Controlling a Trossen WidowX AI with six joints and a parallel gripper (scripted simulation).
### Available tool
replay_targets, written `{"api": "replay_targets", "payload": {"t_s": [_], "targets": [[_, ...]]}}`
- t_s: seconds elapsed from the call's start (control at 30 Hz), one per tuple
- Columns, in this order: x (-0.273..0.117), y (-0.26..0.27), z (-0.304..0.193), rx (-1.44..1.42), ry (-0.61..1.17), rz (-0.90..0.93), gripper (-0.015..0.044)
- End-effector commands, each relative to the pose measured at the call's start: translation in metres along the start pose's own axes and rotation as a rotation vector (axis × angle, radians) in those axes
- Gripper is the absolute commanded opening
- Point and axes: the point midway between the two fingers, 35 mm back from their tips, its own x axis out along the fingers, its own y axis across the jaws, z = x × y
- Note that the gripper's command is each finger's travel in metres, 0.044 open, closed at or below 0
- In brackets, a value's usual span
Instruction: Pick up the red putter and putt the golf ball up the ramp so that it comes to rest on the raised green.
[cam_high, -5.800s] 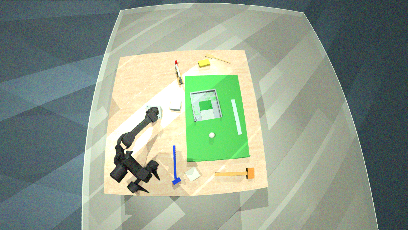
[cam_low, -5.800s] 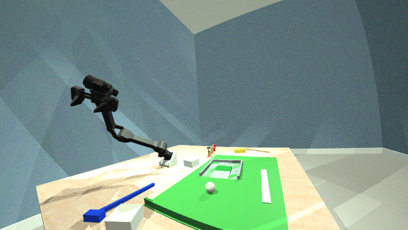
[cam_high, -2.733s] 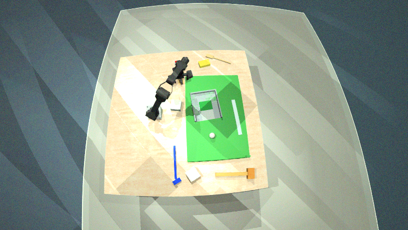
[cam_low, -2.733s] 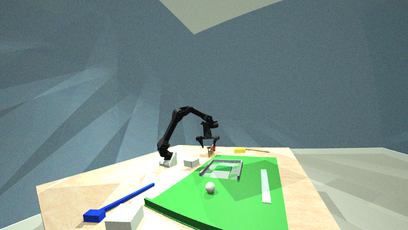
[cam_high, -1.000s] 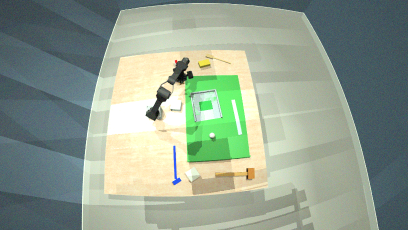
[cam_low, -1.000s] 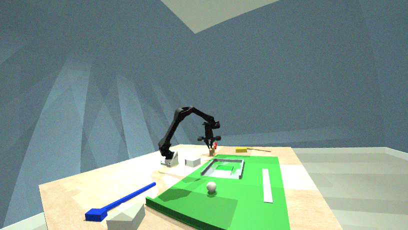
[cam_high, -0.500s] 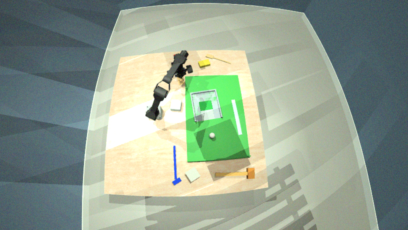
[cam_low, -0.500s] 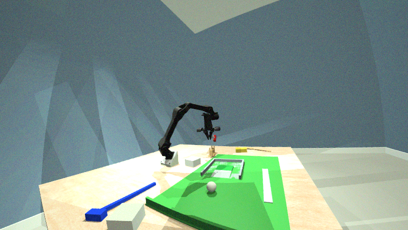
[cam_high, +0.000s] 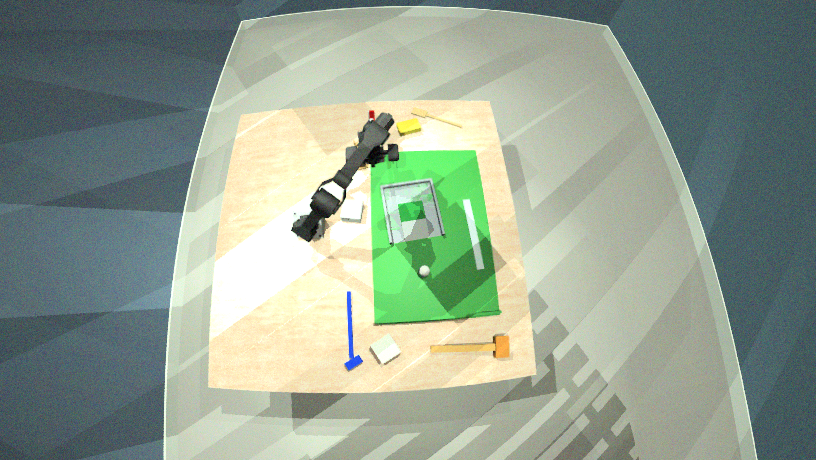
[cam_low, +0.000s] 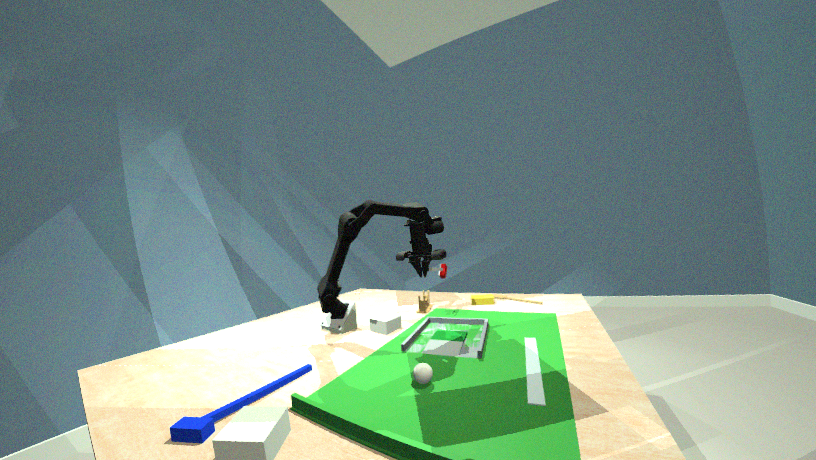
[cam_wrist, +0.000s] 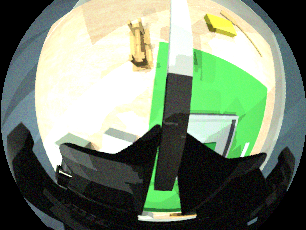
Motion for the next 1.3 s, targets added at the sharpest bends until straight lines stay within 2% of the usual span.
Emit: {"api": "replay_targets", "payload": {"t_s": [0.0,0.63,1.27], "targets": [[-0.008,-0.015,-0.025,0.075,-0.013,-0.007,0.0],[-0.034,-0.068,-0.188,0.523,-0.047,-0.054,0.0],[-0.039,-0.042,-0.359,0.995,0.003,-0.104,0.0]]}}
